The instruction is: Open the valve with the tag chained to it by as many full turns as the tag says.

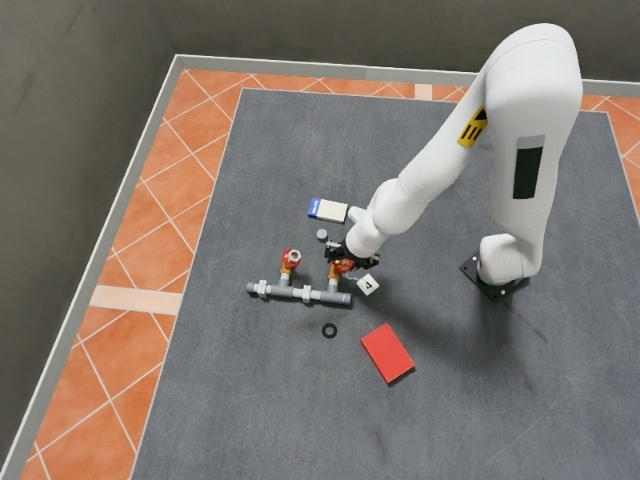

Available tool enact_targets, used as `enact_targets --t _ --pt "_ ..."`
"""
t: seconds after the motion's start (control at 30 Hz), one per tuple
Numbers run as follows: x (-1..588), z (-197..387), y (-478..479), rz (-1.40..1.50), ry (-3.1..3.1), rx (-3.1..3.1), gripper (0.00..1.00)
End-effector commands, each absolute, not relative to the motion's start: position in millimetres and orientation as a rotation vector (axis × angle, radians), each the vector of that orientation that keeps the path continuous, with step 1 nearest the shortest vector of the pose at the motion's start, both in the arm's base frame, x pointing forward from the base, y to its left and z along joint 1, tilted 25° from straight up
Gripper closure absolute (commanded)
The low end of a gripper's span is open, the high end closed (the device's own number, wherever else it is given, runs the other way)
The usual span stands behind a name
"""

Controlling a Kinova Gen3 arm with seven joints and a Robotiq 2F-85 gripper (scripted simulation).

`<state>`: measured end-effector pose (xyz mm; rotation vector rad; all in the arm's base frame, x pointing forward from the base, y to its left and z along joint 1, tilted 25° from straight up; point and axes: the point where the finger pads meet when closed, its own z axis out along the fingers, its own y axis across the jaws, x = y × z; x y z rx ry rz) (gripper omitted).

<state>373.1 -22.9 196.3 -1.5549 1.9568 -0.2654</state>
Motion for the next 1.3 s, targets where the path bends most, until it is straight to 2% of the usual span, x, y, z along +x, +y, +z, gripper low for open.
enact_targets --t 0.0,1.27 --pt "373.3 196.6 -23.1 -0.266 1.957 -1.554 0.0" --pt "373.3 196.6 -23.1 -0.232 2.015 -1.47 0.0"
